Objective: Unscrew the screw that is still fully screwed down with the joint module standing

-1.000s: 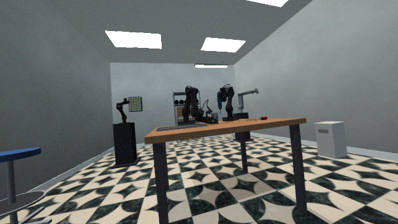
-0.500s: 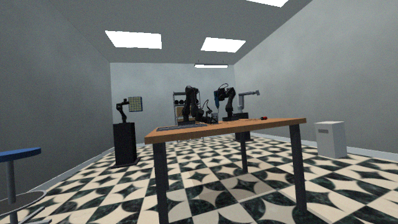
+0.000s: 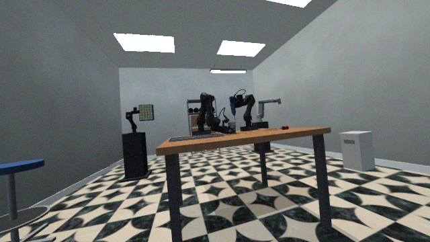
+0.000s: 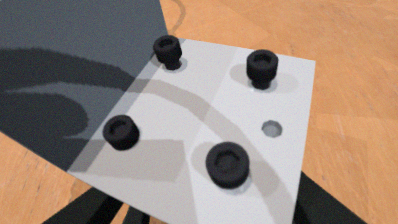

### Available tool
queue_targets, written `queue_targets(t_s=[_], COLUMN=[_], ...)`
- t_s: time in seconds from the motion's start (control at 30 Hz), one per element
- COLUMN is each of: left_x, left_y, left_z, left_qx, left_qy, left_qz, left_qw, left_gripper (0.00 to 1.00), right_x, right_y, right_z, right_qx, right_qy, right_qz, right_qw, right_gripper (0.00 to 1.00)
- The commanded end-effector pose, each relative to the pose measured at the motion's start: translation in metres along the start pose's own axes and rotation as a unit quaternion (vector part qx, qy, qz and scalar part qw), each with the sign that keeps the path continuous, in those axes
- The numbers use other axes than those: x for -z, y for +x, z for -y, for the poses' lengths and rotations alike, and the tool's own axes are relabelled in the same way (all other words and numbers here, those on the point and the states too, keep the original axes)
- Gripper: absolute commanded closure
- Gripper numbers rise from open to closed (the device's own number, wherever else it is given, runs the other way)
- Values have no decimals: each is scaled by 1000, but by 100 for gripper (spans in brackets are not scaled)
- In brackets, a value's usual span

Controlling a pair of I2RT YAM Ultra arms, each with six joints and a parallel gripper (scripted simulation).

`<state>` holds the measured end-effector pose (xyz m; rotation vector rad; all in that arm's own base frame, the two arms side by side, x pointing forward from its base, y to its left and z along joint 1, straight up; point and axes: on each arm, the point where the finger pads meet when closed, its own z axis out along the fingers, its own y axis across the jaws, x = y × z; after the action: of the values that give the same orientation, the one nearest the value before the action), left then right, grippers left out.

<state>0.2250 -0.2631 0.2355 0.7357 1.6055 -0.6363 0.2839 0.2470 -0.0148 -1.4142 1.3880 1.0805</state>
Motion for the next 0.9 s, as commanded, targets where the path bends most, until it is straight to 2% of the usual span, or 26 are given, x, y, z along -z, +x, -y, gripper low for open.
queue_targets(t_s=[0.0, 0.87], left_x=[6, 3], left_y=[-73, -79], left_z=[-3, -3], left_qx=[-5, -5], left_qy=[-3, -2], left_qz=[99, 118], left_qw=[995, 993], left_gripper=[58, 58], right_x=[0, 0], right_y=[-6, -6], right_z=[3, 3], right_qx=[8, 8], right_qy=[-1, -1], right_qz=[5, 5], right_qw=[1000, 1000], right_gripper=[41, 41])
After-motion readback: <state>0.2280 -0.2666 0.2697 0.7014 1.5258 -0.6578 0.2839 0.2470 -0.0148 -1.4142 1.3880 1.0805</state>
